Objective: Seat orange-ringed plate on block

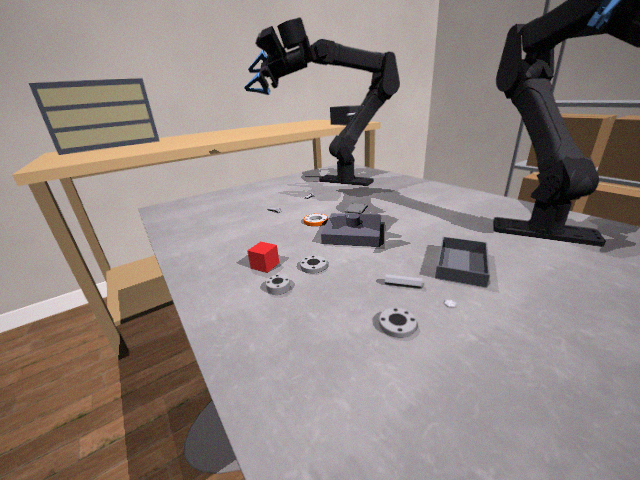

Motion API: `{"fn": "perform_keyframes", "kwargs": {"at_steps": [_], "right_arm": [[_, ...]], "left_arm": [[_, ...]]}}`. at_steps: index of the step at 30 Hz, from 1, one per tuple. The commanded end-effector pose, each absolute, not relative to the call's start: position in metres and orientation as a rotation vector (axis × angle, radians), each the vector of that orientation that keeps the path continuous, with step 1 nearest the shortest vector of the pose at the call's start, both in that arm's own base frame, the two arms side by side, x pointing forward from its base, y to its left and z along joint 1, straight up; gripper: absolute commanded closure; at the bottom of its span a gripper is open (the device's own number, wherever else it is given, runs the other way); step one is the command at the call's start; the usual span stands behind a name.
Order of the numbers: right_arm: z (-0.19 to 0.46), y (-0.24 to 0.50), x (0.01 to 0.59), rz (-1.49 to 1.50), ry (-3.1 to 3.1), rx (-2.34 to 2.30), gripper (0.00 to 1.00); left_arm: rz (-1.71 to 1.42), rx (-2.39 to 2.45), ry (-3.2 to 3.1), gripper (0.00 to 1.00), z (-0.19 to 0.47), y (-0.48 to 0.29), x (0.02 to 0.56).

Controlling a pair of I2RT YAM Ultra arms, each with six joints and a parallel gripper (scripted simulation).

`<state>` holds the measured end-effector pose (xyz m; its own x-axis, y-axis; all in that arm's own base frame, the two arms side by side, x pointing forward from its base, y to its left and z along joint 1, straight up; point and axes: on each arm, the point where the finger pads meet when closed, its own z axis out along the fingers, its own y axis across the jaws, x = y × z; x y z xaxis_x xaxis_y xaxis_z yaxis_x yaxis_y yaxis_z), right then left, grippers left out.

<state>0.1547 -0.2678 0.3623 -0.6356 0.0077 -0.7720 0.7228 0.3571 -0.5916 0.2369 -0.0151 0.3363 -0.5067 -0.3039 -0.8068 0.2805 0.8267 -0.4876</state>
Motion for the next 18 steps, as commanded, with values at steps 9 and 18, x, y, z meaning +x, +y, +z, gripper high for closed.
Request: {"fn": "perform_keyframes", "kwargs": {"at_steps": [9,18], "right_arm": [[0.3658,-0.2677,0.1545,-1.327,1.92,0.635,0.0],[0.3747,-0.2663,0.1528,-1.331,1.889,0.641,0.0]], "left_arm": [[-0.708,-0.011,1.972,0.0,0.3384,-0.0151,0.237],[-0.703,0.009,1.959,0.0,0.3434,-0.0173,0.2355]]}}
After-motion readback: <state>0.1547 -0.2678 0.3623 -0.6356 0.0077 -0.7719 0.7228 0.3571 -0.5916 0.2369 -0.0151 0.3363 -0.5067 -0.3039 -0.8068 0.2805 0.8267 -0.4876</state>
